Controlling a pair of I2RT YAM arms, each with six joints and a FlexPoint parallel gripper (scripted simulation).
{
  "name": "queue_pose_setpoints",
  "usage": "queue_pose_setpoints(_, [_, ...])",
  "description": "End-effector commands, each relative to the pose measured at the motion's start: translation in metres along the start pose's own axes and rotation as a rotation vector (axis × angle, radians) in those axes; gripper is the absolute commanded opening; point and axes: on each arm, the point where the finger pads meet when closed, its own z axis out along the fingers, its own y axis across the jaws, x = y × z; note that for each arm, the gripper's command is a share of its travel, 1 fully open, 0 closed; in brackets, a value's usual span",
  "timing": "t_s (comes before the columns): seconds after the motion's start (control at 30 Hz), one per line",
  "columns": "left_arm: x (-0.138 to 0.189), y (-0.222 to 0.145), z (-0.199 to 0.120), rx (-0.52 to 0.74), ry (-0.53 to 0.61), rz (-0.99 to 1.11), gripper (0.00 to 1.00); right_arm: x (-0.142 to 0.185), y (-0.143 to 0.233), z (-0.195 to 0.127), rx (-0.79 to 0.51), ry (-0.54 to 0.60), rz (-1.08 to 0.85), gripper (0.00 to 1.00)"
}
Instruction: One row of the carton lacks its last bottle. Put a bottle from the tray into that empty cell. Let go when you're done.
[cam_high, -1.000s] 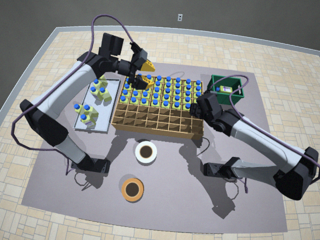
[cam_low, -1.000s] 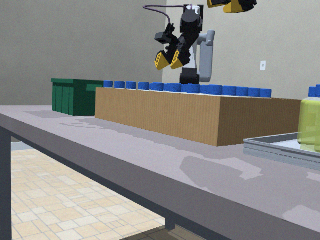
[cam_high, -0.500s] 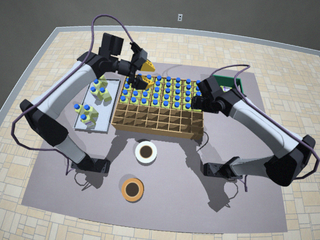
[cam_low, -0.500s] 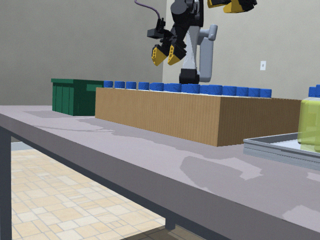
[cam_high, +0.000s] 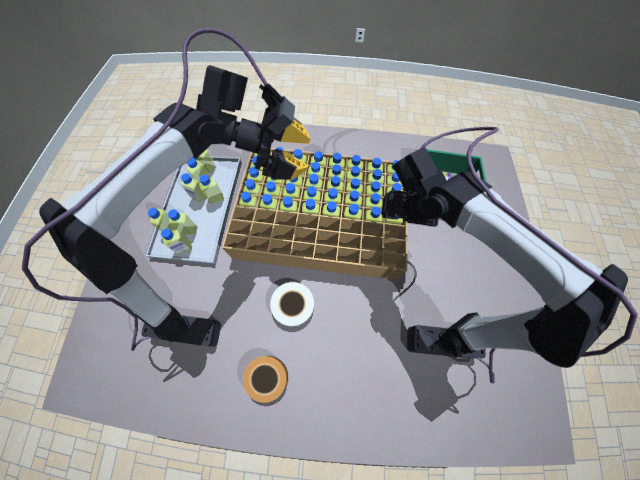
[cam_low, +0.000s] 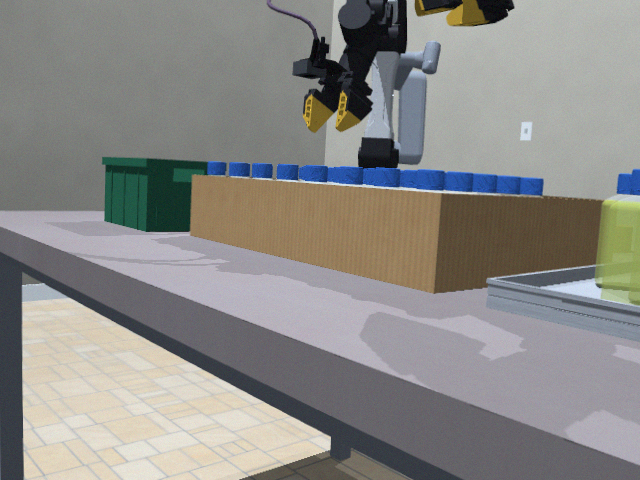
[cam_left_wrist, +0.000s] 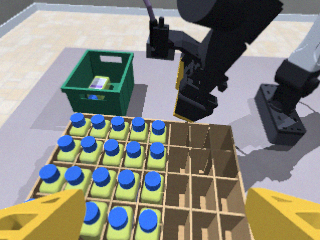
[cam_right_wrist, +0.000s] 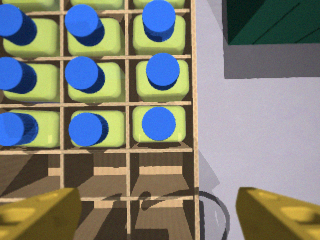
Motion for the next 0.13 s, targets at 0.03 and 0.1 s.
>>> queue_pose_setpoints(0.03, [-0.0172,-0.0034,-0.0087,-0.008,-0.03,0.047,0.8,-0.0052,0.0021,-0.0031,-0.006,0.005,0.002,0.79])
queue_pose_setpoints(0.1, [-0.0172,-0.0034,-0.0087,-0.008,-0.03,0.047,0.8,-0.0052,0.0021,-0.0031,-0.006,0.005,0.002,0.79])
